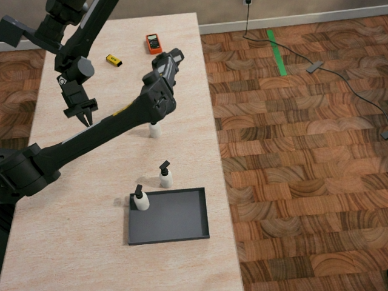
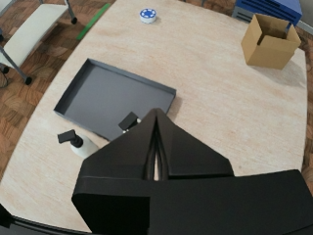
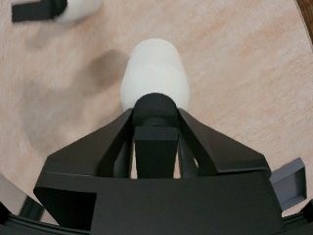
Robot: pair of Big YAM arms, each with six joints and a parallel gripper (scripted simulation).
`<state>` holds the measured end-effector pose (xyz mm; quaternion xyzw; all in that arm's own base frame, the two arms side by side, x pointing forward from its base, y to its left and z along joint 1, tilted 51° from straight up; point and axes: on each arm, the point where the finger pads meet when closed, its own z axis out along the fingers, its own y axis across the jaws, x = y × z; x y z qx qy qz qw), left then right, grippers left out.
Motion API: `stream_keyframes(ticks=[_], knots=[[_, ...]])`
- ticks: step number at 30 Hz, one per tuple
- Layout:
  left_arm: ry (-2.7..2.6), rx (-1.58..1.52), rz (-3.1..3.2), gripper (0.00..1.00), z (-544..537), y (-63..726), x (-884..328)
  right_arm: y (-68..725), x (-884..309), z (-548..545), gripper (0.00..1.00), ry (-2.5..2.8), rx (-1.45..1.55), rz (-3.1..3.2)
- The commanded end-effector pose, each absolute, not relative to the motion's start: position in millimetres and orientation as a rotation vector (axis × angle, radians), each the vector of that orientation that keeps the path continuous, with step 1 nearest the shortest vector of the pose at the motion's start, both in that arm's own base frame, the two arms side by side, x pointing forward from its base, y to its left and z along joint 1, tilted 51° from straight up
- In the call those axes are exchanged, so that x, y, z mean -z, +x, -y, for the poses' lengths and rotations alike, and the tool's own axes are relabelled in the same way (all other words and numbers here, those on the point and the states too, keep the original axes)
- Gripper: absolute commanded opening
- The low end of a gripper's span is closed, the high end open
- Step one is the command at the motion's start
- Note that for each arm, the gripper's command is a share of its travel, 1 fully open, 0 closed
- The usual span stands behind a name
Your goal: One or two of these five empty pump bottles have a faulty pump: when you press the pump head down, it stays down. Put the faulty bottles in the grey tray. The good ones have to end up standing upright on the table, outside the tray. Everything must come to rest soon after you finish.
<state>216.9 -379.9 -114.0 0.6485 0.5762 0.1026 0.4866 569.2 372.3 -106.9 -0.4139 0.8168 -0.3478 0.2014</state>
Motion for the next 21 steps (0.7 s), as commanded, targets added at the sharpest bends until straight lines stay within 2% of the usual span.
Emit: stream_keyframes(ticks=[1, 11, 15, 21], knots=[[1.571, -0.247, -1.407, 0.0, 387, 223, 119, 612, 39, -311, 0.22, -1.139, 0.948, -2.257], [1.561, -0.243, -1.404, 0.0, 390, 224, 114, 612, -43, -172, 0.22, -1.153, 0.902, -2.204], [1.562, -0.243, -1.404, 0.0, 390, 224, 114, 578, -83, -76, 0.22, -1.147, 0.921, -2.141], [1.562, -0.243, -1.404, 0.0, 390, 224, 114, 505, -83, 33, 0.22, -1.16, 1.021, -2.129]])
